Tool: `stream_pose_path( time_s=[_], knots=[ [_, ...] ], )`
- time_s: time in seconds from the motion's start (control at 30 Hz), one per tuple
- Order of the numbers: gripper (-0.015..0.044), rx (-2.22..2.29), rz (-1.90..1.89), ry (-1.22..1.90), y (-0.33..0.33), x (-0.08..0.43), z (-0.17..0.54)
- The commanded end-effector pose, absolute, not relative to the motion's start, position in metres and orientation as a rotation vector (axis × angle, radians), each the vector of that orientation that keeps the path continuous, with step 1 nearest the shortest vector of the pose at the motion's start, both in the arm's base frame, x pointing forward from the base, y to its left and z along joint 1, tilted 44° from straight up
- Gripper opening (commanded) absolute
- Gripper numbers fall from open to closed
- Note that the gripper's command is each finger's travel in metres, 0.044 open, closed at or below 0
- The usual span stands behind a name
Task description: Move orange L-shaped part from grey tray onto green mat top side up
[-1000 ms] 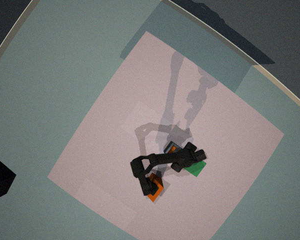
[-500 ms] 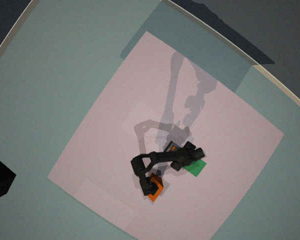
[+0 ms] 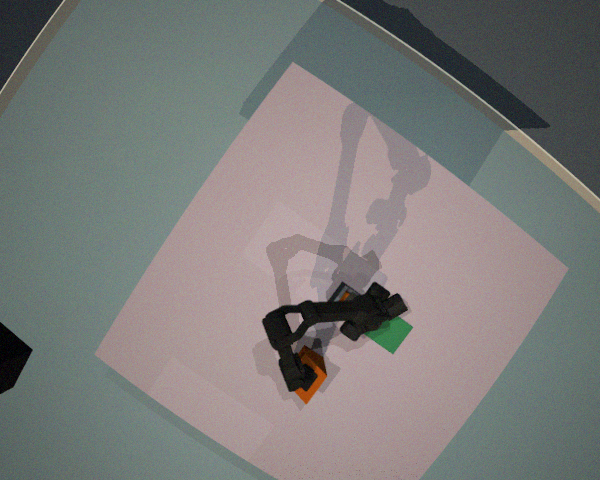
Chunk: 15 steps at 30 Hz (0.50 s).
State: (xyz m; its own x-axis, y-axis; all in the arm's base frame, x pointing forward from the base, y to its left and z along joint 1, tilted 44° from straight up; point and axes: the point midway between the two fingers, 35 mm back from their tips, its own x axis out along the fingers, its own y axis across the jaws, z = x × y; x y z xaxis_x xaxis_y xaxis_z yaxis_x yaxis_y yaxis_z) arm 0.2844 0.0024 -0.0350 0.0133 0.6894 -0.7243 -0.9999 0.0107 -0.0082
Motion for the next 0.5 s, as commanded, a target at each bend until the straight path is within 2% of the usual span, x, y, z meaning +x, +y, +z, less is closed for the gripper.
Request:
stream_pose_path(
  time_s=[0.0, 0.4, 0.47],
  knots=[
    [0.0175, -0.636, 1.463, 0.629, 0.0021, 0.2846, -0.0347],
    [0.0095, -0.636, 1.463, 0.629, 0.0021, 0.2846, -0.0347],
    [0.0042, -0.636, 1.463, 0.629, 0.0021, 0.2846, -0.0347]
  ],
)
